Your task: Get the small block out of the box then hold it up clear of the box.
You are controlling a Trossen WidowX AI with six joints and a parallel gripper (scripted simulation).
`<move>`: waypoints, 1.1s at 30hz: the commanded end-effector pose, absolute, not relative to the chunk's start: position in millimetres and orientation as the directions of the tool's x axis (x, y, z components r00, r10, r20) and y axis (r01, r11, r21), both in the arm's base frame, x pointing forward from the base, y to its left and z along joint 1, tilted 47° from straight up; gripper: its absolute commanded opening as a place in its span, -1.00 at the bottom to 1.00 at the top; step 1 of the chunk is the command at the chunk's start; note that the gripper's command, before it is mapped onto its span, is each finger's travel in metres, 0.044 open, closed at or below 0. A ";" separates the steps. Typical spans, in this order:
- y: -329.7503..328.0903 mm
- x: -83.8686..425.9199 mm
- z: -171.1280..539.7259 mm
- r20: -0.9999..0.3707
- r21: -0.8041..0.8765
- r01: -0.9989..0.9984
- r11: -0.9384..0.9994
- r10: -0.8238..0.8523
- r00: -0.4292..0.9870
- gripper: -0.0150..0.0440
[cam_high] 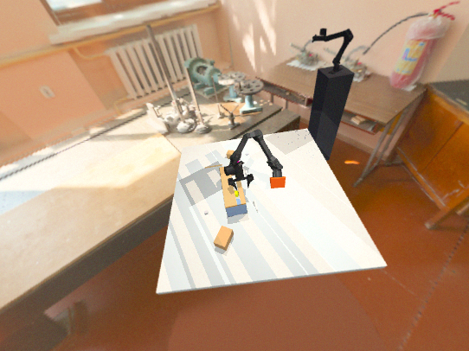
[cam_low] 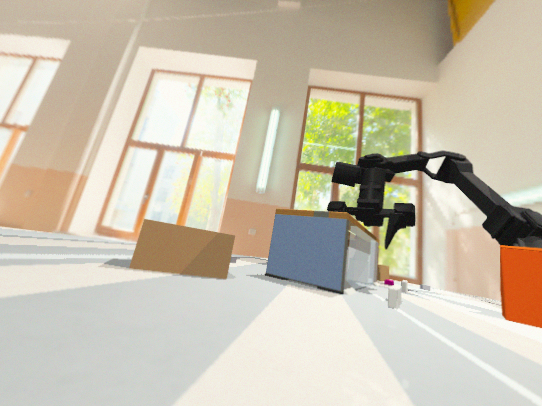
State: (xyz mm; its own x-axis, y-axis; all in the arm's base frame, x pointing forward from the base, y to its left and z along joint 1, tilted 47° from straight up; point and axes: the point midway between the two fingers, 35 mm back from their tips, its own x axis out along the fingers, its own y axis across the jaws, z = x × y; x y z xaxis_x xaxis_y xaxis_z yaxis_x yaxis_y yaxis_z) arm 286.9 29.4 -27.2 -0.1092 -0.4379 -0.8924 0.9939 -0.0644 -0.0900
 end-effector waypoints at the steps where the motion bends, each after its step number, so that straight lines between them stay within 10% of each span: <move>1: 32.2 287.0 -30.1 -0.892 -0.089 0.994 -0.062 -0.439 -0.107 0.86; 33: 54.7 286.1 -53.0 -0.893 -0.089 0.994 -0.062 -0.438 -0.107 0.86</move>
State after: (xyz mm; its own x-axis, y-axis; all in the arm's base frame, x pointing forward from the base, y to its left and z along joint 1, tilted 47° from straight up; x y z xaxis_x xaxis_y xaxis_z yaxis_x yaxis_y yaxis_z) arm 286.3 51.5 -50.1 -0.1059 -0.4407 -0.8914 0.9943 -0.0583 -0.0892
